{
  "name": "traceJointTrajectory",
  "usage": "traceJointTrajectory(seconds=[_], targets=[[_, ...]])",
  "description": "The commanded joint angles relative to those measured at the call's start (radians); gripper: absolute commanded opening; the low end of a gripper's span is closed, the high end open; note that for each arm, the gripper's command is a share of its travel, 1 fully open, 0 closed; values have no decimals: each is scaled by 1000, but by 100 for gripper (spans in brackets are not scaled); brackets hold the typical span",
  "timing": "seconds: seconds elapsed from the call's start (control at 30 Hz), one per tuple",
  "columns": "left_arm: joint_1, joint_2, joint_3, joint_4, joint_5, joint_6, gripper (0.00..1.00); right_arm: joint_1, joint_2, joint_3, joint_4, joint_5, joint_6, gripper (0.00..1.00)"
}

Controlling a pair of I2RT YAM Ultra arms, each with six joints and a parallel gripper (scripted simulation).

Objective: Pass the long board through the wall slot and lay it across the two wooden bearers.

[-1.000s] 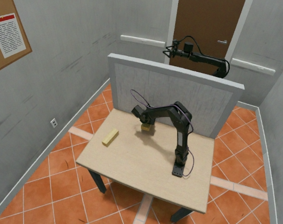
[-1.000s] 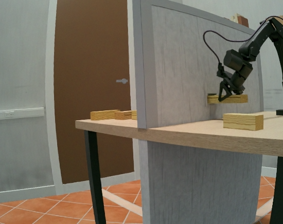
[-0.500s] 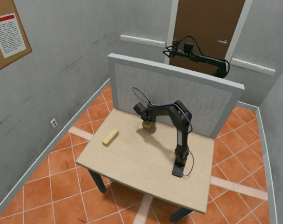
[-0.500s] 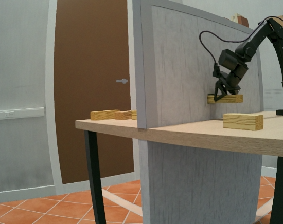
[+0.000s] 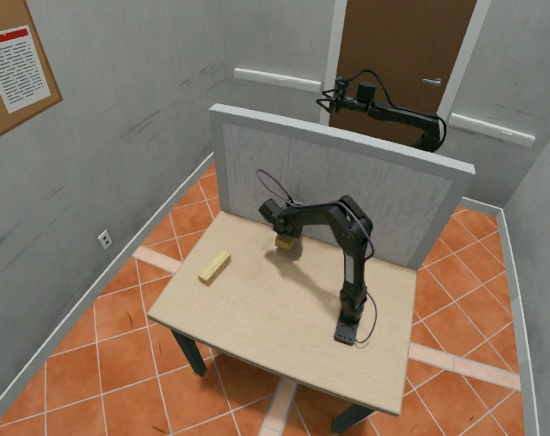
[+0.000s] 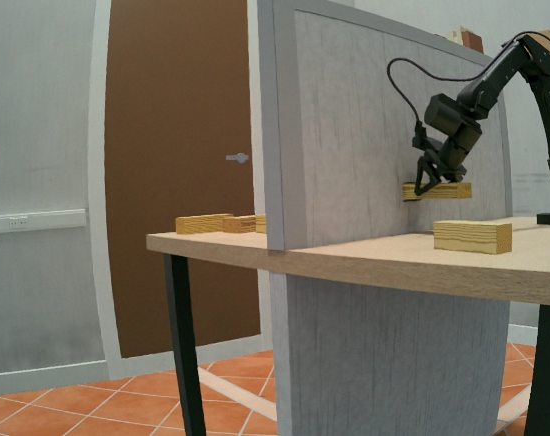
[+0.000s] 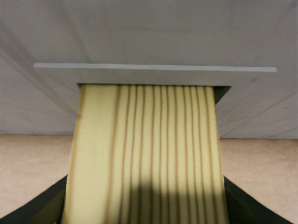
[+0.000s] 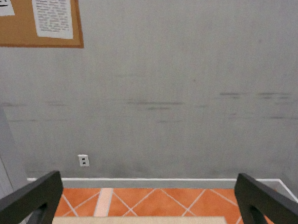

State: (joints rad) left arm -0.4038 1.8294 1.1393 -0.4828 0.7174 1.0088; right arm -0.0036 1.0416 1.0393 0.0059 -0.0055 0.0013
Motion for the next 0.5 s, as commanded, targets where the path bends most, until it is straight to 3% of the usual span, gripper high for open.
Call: traceJointTrajectory(seconds=[0.0,0.47], targets=[[-14,-47,59,41,59,-8,0,9,9,44,29,-9,3,100],[-6,-48,48,45,59,-6,0,9,9,44,29,-9,3,100]])
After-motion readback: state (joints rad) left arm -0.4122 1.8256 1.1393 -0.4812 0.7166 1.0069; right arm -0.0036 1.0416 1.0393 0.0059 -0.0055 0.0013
